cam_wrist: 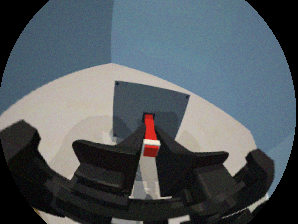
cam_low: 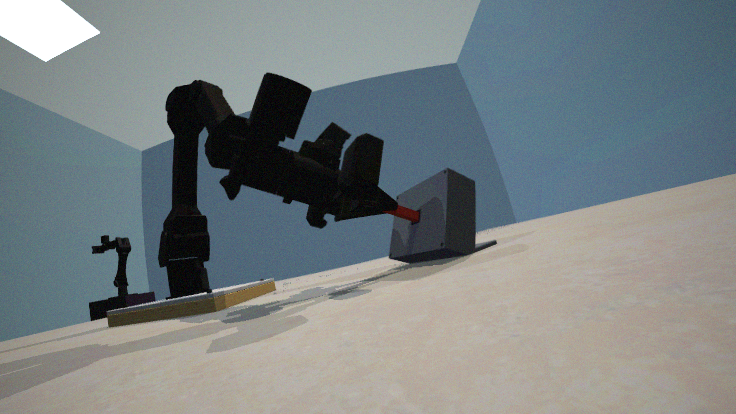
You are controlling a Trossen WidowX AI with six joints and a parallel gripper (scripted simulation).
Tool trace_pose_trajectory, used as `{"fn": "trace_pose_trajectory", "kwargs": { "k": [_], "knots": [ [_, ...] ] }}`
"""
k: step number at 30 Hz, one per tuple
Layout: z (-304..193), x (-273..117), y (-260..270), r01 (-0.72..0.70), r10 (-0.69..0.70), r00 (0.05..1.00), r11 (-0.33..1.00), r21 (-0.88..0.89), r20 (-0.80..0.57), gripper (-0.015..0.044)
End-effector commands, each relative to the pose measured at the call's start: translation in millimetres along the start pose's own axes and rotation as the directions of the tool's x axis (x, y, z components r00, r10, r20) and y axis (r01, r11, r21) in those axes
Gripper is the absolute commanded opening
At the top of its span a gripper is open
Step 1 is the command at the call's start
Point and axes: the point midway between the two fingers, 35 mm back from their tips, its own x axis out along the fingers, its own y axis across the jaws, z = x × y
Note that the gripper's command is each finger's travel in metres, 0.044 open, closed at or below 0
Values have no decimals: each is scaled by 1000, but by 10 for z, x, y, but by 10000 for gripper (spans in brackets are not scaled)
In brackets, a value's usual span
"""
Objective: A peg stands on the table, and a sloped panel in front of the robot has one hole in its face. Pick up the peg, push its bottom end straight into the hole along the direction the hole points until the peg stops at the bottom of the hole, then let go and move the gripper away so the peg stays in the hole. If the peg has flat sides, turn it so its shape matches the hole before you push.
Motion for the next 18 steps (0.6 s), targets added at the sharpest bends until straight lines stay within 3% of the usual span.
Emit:
{"fn": "trace_pose_trajectory", "kwargs": {
  "k": [1,18],
  "knots": [
    [2,32,-9,3,-3,1000,1000,3,-1,0],
    [-6,141,-5,3,-3,1000,1000,3,0,0]
  ]
}}
